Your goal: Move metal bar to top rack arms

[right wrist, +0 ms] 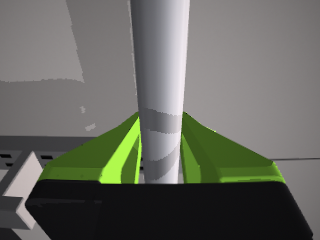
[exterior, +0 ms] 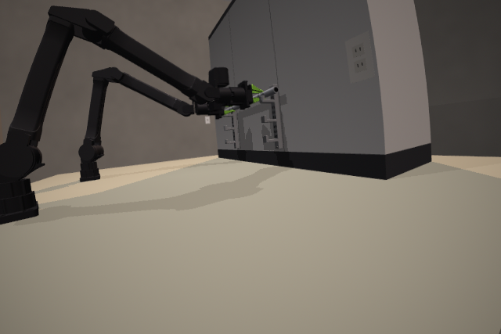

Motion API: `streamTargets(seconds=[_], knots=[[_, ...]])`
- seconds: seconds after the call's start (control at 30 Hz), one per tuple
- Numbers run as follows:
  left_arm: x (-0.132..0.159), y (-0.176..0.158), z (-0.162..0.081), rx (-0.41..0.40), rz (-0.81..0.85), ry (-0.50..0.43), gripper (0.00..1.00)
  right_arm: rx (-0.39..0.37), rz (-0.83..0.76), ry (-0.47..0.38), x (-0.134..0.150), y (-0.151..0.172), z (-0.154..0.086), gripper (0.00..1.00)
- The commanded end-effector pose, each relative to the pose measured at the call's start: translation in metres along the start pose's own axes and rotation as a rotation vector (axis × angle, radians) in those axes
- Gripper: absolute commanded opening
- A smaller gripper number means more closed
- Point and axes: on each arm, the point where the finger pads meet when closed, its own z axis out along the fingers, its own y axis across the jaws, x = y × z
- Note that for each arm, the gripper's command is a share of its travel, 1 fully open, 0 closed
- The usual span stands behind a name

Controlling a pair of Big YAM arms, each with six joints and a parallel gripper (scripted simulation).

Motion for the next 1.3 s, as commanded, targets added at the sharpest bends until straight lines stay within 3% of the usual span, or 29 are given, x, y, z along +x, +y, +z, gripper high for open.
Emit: streamTargets(seconds=[0.0,0.37,1.27], knots=[[0.0019,0.0121,0.0038,-0.046,-0.007,0.004,0.0,0.077,0.031,0.013,0.007,-0.0383,0.0047,0.0],[0.0019,0.0099,0.0038,-0.046,-0.007,0.004,0.0,0.077,0.031,0.013,0.0071,-0.0401,0.0047,0.0],[0.0019,0.0125,0.004,-0.053,-0.005,0.003,0.56,0.074,0.038,0.015,0.007,-0.0402,0.0047,0.56]])
